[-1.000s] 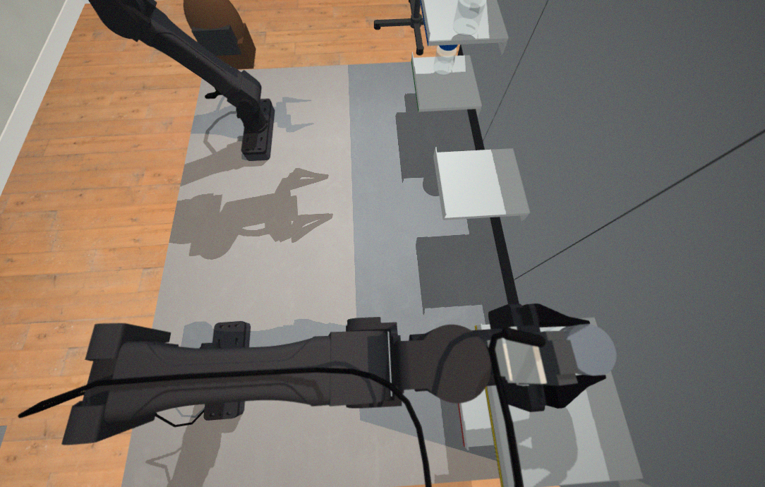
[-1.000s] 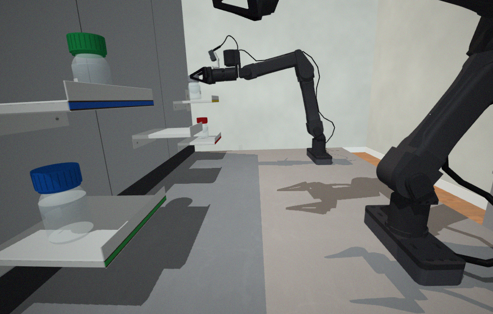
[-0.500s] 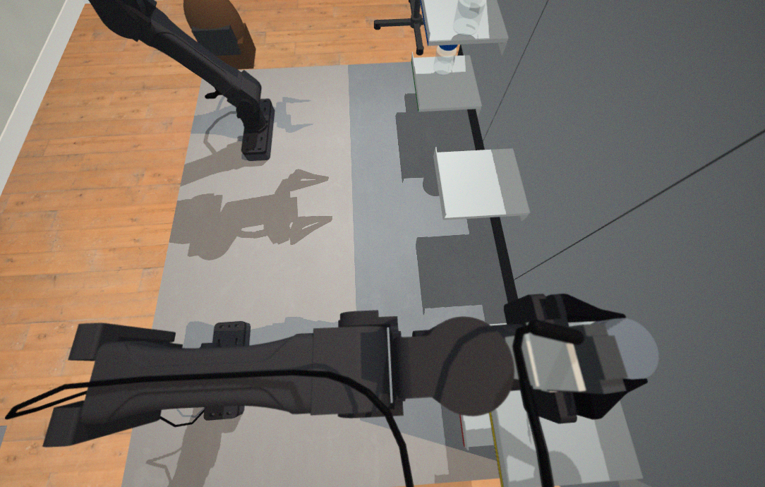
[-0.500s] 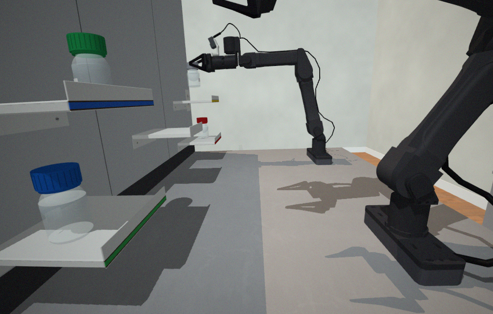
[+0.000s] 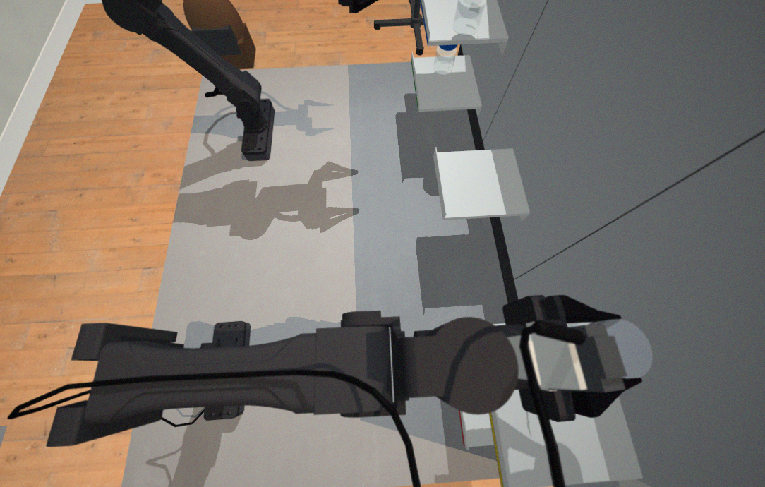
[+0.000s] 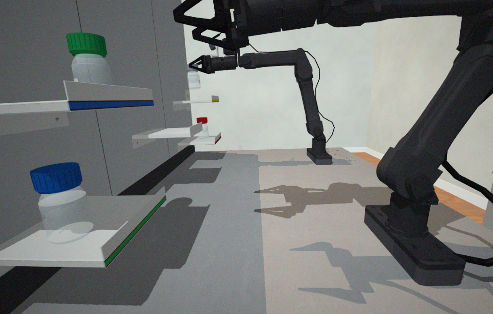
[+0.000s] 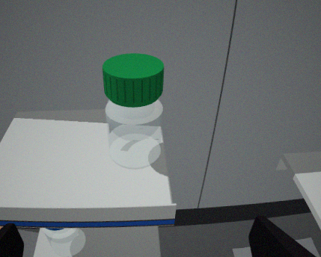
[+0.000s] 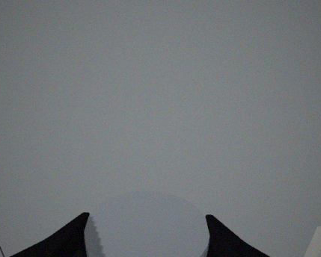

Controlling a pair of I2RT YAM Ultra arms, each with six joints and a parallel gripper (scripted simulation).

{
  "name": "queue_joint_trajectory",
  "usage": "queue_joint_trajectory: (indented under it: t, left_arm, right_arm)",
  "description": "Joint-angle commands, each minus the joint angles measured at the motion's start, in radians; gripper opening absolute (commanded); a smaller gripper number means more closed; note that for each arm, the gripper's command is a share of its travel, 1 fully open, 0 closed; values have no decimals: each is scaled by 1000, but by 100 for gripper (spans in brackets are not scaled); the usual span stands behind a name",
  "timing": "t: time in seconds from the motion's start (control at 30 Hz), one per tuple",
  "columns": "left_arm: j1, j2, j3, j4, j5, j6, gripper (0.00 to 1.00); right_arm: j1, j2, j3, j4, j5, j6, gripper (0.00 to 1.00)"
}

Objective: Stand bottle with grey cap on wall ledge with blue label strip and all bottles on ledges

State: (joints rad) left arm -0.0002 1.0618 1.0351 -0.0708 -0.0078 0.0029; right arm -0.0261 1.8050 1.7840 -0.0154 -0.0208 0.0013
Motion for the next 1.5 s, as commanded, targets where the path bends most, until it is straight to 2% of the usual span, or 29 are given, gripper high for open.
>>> queue_joint_trajectory:
  t: [0.0,0.13,0.23,0.43,0.5,0.57,0.77,0.93,1.13,1.23,1.47]
  left_arm:
    - [1,-23,16,72,8,-9,100]
    - [0,-20,17,75,8,-8,100]
    - [0,-20,17,76,8,-8,100]
    - [0,-19,18,76,8,-8,100]
    - [0,-19,18,76,8,-8,100]
    - [0,-19,18,76,8,-8,100]
    - [0,-19,18,76,8,-8,100]
    - [0,-19,18,76,8,-8,100]
    - [0,-19,18,76,8,-8,100]
    - [0,-19,18,76,8,-8,100]
    - [0,-19,18,76,8,-8,100]
  right_arm:
    - [1,-12,26,25,7,-1,49]
    - [25,-12,8,60,79,10,49]
    - [95,-1,-27,94,195,21,49]
    - [345,9,-130,179,472,40,49]
    - [345,9,-130,179,472,40,49]
    - [462,23,-158,214,563,41,49]
    - [691,41,-227,269,743,56,49]
    - [814,56,-267,311,842,56,49]
    - [853,56,-277,336,872,47,49]
    - [862,58,-281,345,851,34,49]
    - [823,-4,-367,421,628,-8,49]
